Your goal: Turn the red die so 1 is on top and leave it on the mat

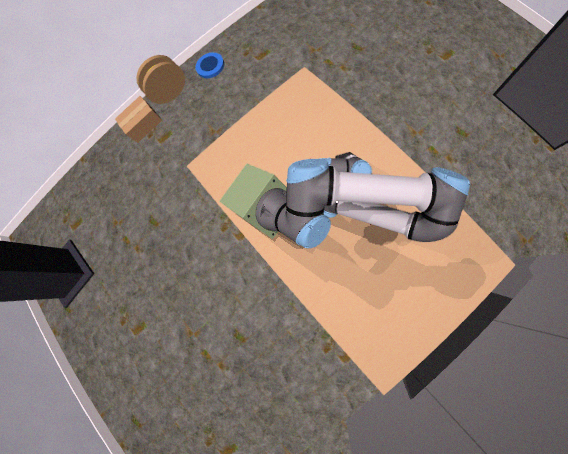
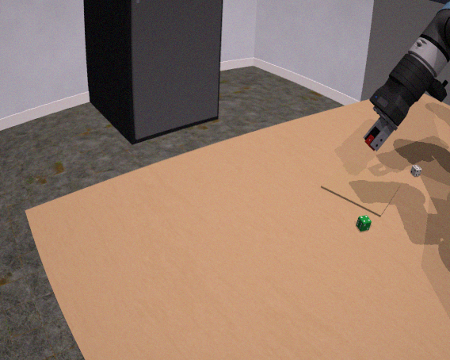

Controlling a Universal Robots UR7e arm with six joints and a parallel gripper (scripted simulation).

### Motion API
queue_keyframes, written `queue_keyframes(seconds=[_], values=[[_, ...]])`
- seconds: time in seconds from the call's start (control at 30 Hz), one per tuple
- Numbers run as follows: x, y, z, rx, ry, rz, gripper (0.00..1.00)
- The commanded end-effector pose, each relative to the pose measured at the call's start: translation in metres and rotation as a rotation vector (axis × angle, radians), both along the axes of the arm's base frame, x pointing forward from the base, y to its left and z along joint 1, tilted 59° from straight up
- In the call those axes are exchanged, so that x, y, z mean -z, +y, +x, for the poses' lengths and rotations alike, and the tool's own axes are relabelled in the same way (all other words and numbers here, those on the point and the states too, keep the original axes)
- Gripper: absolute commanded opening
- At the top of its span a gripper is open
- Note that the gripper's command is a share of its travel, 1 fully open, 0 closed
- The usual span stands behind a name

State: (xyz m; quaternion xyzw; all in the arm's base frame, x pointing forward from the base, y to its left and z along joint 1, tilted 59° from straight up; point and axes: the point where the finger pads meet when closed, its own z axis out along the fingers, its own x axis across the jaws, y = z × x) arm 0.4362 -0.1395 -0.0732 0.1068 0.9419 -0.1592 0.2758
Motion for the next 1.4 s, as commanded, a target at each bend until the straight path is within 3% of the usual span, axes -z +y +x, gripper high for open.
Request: queue_keyframes(seconds=[0.0,0.1,0.17,0.33,0.57,1.37], values=[[0.002,-0.002,-0.001,-0.094,-0.011,0.132,0.4],[0.001,-0.003,-0.001,-0.141,-0.019,0.2,0.4],[0.001,-0.003,-0.001,-0.141,-0.019,0.2,0.4],[0.001,-0.003,-0.001,-0.203,-0.033,0.294,0.4],[0.001,-0.004,-0.002,-0.249,-0.042,0.363,0.4],[0.005,-0.013,0.001,-0.263,-0.049,0.385,0.4]])
